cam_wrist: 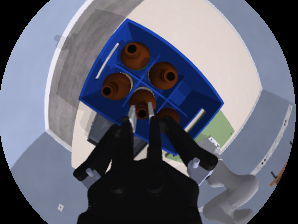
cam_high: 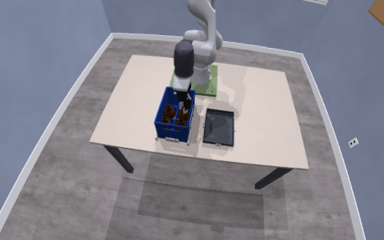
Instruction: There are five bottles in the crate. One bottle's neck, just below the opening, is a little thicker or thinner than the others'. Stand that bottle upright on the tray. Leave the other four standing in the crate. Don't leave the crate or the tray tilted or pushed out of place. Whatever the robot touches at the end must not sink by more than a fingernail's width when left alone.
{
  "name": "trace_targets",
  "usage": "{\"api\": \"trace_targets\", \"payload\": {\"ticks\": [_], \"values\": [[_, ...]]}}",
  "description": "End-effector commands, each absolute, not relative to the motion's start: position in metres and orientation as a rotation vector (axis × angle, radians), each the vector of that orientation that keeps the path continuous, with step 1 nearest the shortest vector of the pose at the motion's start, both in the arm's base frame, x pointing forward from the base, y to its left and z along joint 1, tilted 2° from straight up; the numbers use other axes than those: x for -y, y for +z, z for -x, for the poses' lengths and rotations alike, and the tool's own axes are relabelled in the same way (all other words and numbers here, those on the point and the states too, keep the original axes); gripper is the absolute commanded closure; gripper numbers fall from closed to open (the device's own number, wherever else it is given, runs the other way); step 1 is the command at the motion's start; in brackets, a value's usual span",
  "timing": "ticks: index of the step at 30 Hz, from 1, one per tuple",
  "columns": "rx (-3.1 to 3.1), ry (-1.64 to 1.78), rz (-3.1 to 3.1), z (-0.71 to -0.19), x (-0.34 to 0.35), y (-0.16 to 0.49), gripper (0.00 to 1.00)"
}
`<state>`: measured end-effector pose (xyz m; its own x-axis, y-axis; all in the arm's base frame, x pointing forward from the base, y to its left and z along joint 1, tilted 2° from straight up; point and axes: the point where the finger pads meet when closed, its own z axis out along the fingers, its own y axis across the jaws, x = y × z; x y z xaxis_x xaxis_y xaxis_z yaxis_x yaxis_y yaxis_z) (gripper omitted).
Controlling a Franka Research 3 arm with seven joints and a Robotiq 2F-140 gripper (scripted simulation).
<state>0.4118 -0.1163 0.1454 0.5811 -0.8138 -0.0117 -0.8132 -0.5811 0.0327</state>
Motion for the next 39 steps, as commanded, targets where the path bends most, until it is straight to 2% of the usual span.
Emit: {"api": "trace_targets", "payload": {"ticks": [1,22,23,39], "values": [[1.437,-0.040,-2.769,-0.4117,0.1170,0.1442,0.90],[1.437,-0.040,-2.769,-0.4117,0.1170,0.1442,0.90],[1.437,-0.040,-2.769,-0.4117,0.1170,0.1442,0.56],[1.437,-0.040,-2.769,-0.4117,0.1170,0.1442,0.56]]}}
